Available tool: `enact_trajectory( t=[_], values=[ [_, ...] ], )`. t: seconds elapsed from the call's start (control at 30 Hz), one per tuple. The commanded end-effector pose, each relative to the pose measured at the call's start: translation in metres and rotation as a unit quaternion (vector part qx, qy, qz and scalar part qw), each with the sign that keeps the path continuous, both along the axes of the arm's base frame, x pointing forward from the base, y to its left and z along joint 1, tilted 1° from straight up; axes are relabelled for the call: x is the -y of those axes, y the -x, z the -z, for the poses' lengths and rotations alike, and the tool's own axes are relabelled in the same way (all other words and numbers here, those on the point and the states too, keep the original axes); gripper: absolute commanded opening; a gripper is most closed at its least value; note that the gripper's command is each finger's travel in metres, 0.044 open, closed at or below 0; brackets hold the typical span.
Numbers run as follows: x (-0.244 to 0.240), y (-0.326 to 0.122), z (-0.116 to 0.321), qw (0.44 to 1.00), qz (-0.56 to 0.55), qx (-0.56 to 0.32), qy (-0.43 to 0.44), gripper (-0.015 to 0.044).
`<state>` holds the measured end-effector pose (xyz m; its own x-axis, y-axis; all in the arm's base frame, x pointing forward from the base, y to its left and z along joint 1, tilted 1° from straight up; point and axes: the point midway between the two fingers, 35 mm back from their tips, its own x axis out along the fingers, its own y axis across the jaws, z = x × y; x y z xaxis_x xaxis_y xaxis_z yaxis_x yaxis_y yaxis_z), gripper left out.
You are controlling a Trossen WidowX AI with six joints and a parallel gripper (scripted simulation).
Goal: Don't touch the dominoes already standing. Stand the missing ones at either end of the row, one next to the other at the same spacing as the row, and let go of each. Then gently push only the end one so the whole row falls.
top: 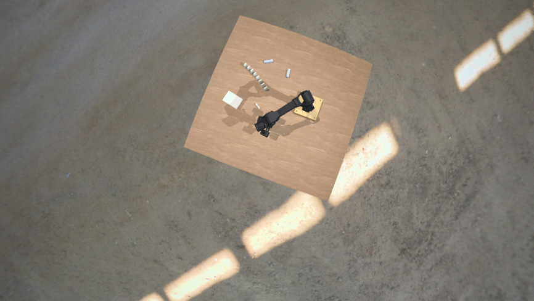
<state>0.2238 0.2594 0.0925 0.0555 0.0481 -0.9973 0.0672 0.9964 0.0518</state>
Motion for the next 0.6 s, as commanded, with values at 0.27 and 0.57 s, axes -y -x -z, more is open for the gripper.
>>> enact_trajectory(
  t=[0.27,0.57],
  values=[
    [0.002,0.002,0.052,1.000,0.002,-0.010,0.007,0.0440],
    [0.002,0.002,0.065,1.000,0.002,-0.010,0.007,0.0440]
  ],
)
